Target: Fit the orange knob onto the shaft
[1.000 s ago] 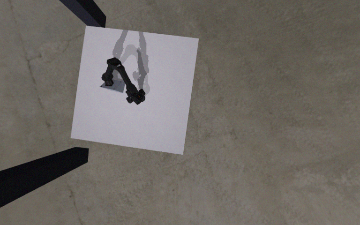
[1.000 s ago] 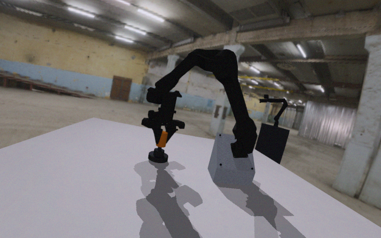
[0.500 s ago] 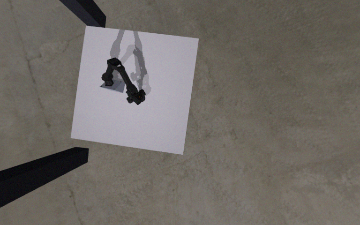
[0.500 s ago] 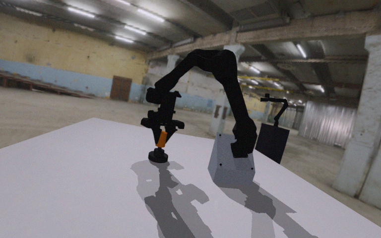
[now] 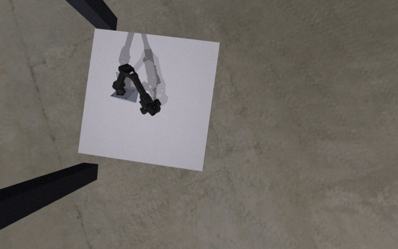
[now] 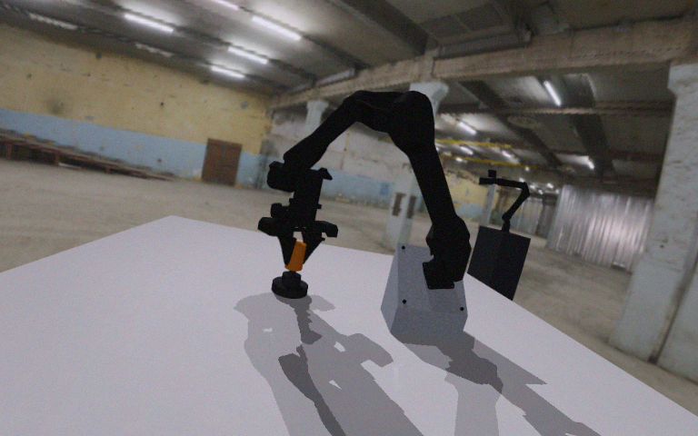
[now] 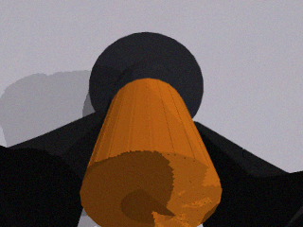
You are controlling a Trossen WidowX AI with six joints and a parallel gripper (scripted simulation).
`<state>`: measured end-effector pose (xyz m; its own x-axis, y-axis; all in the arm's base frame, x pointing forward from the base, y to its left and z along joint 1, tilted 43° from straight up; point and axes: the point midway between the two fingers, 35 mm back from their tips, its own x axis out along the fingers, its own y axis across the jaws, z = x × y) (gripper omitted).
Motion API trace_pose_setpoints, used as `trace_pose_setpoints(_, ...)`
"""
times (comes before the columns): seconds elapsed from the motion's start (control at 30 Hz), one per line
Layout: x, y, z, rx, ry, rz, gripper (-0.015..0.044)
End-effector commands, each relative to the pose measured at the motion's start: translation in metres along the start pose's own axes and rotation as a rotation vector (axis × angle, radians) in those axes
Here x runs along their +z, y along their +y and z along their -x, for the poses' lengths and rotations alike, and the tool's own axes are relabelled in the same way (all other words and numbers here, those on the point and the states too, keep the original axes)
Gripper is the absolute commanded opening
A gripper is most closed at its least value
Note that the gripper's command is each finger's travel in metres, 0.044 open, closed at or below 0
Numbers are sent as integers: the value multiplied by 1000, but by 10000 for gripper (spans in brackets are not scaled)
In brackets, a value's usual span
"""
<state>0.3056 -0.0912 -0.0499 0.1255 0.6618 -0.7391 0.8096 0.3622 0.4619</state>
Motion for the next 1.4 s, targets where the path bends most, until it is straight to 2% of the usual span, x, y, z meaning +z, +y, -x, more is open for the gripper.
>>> trace_pose_setpoints(0.0,0,0,0,4,0,17,0)
trace_pose_setpoints(1.13,0,0,-15,-2,0,34,0)
trace_pose_setpoints(1.37,0,0,-15,-2,0,34,184)
